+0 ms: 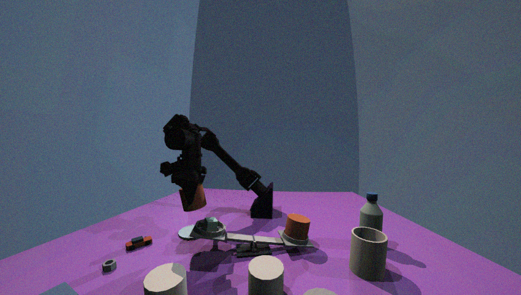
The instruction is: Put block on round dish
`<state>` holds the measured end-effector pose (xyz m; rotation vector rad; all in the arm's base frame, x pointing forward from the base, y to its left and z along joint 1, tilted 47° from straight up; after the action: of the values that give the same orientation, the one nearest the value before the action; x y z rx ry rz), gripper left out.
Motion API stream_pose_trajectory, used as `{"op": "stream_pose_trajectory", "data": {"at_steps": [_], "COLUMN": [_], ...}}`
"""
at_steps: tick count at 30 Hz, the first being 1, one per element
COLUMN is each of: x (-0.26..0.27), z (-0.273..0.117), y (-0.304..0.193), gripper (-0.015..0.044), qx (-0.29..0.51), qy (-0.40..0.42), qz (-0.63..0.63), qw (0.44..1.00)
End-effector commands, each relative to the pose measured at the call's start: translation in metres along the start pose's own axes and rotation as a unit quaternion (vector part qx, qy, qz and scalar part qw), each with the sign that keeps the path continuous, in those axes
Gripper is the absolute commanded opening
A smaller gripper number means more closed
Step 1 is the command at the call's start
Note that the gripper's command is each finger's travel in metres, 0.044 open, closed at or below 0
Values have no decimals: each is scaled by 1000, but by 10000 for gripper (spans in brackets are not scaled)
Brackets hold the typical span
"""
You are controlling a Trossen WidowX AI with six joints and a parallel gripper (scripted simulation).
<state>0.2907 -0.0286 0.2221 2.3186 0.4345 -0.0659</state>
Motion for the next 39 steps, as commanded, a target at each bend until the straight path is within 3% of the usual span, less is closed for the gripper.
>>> {"op": "stream_pose_trajectory", "data": {"at_steps": [1,15,39], "x": [-20,-77,-177], "z": [8,29,55], "y": [10,28,35], "gripper": [0,0,0], "qx": [9,22,-23], "qy": [3,9,-4], "qz": [-1,-16,7], "qw": [1000,1000,1000]}}
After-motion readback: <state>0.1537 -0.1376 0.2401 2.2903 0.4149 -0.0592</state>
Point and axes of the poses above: the point midway between the two fingers, 35 mm back from their tips, its own z axis out along the fingers, its own x axis across the jaws, y = z × x, the point moved 3 cm from there along -z, back along the fingers, and after that the axes turned 1 degree about z, right-handed, at the moved point
